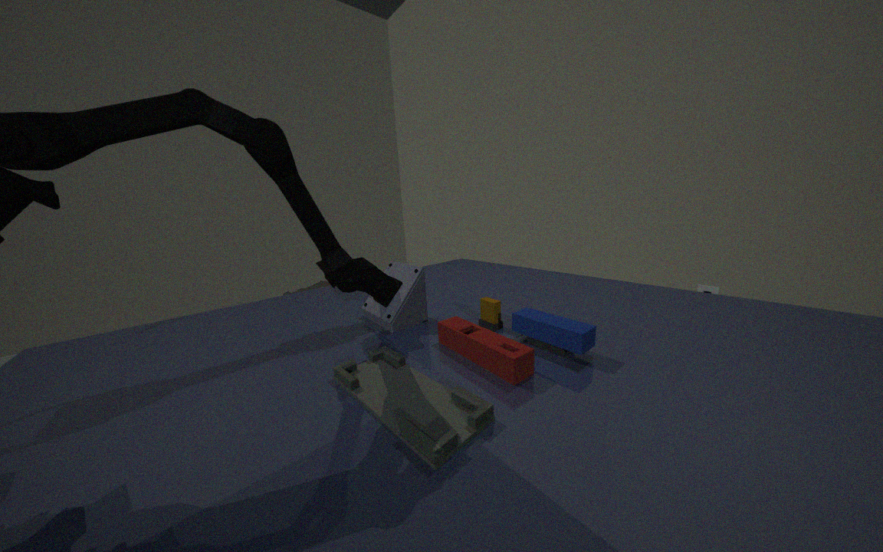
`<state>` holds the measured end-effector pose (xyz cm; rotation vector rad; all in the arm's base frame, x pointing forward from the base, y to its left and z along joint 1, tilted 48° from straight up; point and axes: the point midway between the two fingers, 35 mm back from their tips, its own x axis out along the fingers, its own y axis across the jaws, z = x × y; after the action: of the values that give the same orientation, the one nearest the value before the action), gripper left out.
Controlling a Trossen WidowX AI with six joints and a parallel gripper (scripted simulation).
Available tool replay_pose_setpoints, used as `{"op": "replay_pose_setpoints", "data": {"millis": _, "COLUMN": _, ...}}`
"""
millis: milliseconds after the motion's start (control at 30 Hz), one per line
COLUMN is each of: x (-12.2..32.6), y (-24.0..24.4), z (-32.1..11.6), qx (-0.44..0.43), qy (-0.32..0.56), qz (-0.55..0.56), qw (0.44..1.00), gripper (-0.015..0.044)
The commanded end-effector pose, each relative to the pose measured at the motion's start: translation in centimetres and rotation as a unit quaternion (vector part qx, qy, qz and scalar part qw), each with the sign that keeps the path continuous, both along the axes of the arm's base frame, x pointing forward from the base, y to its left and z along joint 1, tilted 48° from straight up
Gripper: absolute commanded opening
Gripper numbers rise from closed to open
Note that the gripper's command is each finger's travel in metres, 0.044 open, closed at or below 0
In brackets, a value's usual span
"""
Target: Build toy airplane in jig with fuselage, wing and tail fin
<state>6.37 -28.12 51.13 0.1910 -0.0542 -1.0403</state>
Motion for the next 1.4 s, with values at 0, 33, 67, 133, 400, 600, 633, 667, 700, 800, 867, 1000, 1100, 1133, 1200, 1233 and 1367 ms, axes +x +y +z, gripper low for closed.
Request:
{"op": "replay_pose_setpoints", "data": {"millis": 0, "x": 3.6, "y": -1.4, "z": -2.7, "qx": 0.057, "qy": -0.009, "qz": 0.045, "qw": 0.997, "gripper": 0.0440}}
{"op": "replay_pose_setpoints", "data": {"millis": 33, "x": 4.5, "y": -1.7, "z": -3.6, "qx": 0.076, "qy": -0.011, "qz": 0.055, "qw": 0.996, "gripper": 0.0440}}
{"op": "replay_pose_setpoints", "data": {"millis": 67, "x": 5.5, "y": -1.9, "z": -4.5, "qx": 0.095, "qy": -0.011, "qz": 0.064, "qw": 0.993, "gripper": 0.0440}}
{"op": "replay_pose_setpoints", "data": {"millis": 133, "x": 7.6, "y": -2.2, "z": -6.4, "qx": 0.132, "qy": -0.009, "qz": 0.081, "qw": 0.988, "gripper": 0.0440}}
{"op": "replay_pose_setpoints", "data": {"millis": 400, "x": 17.1, "y": -0.1, "z": -14.5, "qx": 0.264, "qy": 0.051, "qz": 0.151, "qw": 0.951, "gripper": 0.0440}}
{"op": "replay_pose_setpoints", "data": {"millis": 600, "x": 23.1, "y": 4.1, "z": -21.5, "qx": 0.355, "qy": 0.131, "qz": 0.177, "qw": 0.909, "gripper": 0.0440}}
{"op": "replay_pose_setpoints", "data": {"millis": 633, "x": 24.0, "y": 5.1, "z": -22.8, "qx": 0.368, "qy": 0.149, "qz": 0.179, "qw": 0.900, "gripper": 0.0440}}
{"op": "replay_pose_setpoints", "data": {"millis": 667, "x": 24.8, "y": 6.2, "z": -24.0, "qx": 0.381, "qy": 0.168, "qz": 0.181, "qw": 0.891, "gripper": 0.0440}}
{"op": "replay_pose_setpoints", "data": {"millis": 700, "x": 25.6, "y": 7.3, "z": -25.2, "qx": 0.391, "qy": 0.187, "qz": 0.182, "qw": 0.882, "gripper": 0.0440}}
{"op": "replay_pose_setpoints", "data": {"millis": 800, "x": 27.3, "y": 10.9, "z": -28.8, "qx": 0.414, "qy": 0.250, "qz": 0.183, "qw": 0.856, "gripper": 0.0440}}
{"op": "replay_pose_setpoints", "data": {"millis": 867, "x": 28.1, "y": 13.5, "z": -31.1, "qx": 0.421, "qy": 0.295, "qz": 0.182, "qw": 0.838, "gripper": 0.0440}}
{"op": "replay_pose_setpoints", "data": {"millis": 1000, "x": 28.6, "y": 19.2, "z": -35.5, "qx": 0.414, "qy": 0.395, "qz": 0.176, "qw": 0.801, "gripper": 0.0440}}
{"op": "replay_pose_setpoints", "data": {"millis": 1100, "x": 28.1, "y": 23.3, "z": -38.3, "qx": 0.388, "qy": 0.469, "qz": 0.168, "qw": 0.776, "gripper": 0.0440}}
{"op": "replay_pose_setpoints", "data": {"millis": 1133, "x": 27.8, "y": 24.6, "z": -39.2, "qx": 0.375, "qy": 0.493, "qz": 0.166, "qw": 0.768, "gripper": 0.0440}}
{"op": "replay_pose_setpoints", "data": {"millis": 1200, "x": 26.9, "y": 27.1, "z": -40.8, "qx": 0.344, "qy": 0.539, "qz": 0.160, "qw": 0.752, "gripper": 0.0440}}
{"op": "replay_pose_setpoints", "data": {"millis": 1233, "x": 26.4, "y": 28.3, "z": -41.5, "qx": 0.325, "qy": 0.560, "qz": 0.158, "qw": 0.745, "gripper": 0.0440}}
{"op": "replay_pose_setpoints", "data": {"millis": 1367, "x": 24.1, "y": 32.5, "z": -43.8, "qx": 0.235, "qy": 0.637, "qz": 0.148, "qw": 0.719, "gripper": 0.0440}}
